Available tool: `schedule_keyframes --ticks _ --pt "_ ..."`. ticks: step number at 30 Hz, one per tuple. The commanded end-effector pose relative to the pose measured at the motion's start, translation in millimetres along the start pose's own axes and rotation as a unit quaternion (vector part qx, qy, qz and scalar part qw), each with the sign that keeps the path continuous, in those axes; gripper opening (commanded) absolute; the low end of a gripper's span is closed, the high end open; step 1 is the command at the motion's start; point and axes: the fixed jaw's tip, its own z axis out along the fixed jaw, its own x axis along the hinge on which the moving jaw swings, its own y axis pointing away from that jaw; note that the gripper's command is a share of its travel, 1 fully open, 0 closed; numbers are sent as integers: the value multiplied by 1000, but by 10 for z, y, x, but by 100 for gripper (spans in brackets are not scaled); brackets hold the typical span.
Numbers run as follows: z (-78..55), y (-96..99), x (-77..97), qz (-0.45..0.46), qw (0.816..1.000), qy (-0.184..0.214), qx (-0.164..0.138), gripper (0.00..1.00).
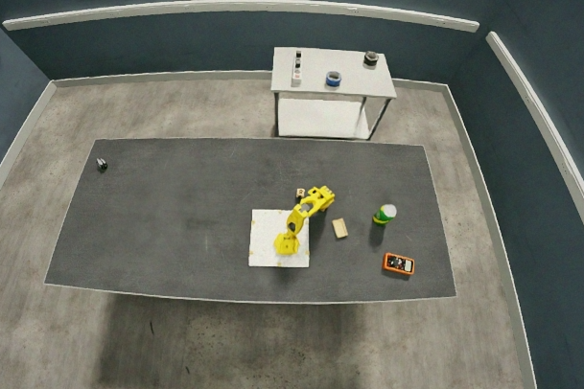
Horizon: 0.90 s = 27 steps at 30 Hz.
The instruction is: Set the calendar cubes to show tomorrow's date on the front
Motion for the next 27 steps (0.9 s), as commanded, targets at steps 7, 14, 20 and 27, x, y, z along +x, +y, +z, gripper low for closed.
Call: schedule_keyframes --ticks 7,14,20,27 --pt "38 43 -12 -1 1000 0 -11 19" --pt "38 43 -12 -1 1000 0 -11 23" --pt "38 43 -12 -1 1000 0 -11 27" --pt "38 43 -12 -1 1000 0 -11 34"
